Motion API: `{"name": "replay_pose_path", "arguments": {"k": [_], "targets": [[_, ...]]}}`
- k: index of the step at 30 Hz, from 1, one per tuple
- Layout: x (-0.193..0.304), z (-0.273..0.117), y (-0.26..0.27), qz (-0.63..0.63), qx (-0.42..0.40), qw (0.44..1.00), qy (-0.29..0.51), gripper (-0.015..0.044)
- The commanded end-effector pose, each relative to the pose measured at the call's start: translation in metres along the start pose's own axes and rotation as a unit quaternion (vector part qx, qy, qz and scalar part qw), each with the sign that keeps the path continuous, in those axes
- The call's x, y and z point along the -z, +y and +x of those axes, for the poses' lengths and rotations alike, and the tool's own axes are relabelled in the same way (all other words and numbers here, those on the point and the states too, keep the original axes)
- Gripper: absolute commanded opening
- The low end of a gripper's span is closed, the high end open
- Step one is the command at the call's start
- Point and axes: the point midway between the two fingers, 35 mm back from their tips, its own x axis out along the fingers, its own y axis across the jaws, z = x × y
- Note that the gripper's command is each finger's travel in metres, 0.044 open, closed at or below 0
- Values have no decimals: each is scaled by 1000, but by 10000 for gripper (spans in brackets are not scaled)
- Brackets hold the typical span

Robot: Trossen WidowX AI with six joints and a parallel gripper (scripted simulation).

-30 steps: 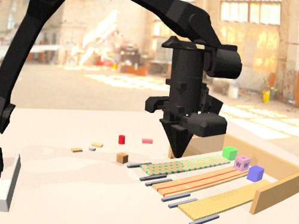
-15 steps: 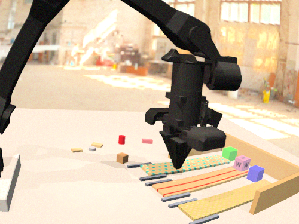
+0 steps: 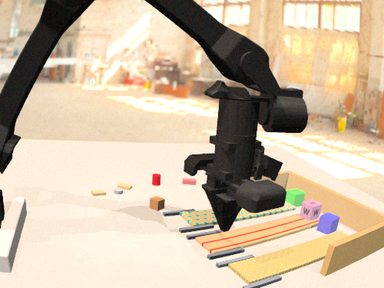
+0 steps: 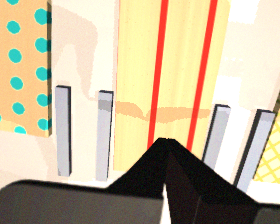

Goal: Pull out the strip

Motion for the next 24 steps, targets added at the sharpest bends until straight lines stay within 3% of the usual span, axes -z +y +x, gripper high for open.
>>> {"name": "replay_pose_path", "arguments": {"k": [1, 24], "targets": [[3, 10, 1, -2, -2, 1000, 6, 0], [5, 20, 2, -2, -2, 1000, 7, 0]]}}
